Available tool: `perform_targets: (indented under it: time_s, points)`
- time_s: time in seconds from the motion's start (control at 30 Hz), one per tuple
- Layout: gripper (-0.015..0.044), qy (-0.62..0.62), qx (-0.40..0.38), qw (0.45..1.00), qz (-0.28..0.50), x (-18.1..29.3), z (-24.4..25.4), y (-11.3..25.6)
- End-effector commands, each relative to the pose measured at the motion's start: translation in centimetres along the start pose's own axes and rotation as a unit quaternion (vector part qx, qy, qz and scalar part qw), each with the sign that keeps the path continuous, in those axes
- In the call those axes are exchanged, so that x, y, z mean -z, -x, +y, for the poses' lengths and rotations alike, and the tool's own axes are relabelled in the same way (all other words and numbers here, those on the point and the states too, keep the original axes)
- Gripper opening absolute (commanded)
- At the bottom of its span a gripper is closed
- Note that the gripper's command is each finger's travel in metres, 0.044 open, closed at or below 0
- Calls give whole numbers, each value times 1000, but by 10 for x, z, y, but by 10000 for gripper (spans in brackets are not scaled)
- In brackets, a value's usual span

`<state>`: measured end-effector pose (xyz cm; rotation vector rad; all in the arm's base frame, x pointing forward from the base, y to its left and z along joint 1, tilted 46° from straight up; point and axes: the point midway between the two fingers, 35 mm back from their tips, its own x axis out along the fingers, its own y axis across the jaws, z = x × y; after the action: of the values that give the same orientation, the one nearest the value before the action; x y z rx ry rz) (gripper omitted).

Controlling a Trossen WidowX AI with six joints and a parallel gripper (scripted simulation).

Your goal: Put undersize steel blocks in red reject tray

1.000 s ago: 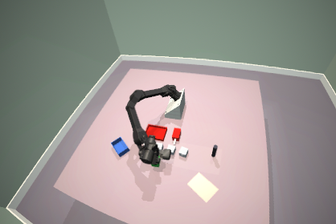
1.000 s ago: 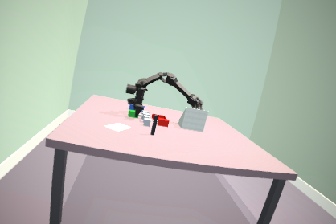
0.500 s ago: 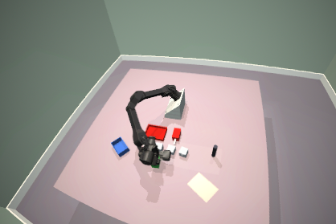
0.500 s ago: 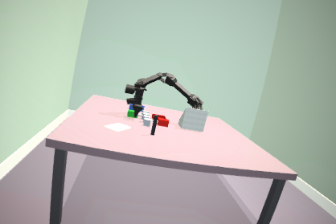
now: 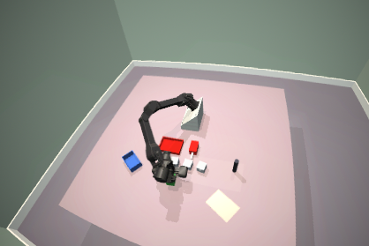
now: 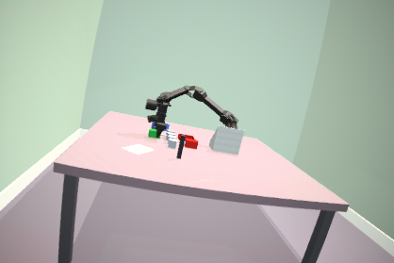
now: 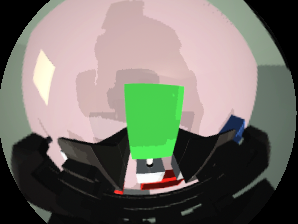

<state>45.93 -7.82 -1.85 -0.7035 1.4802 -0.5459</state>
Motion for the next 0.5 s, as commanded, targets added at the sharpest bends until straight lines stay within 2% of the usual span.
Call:
perform_targets:
  time_s: [0.0, 0.47]
  points:
    - [0, 0, 0, 1000, -4, -3, 0, 3]
    - [0, 0, 0, 1000, -4, -9, 0, 3]
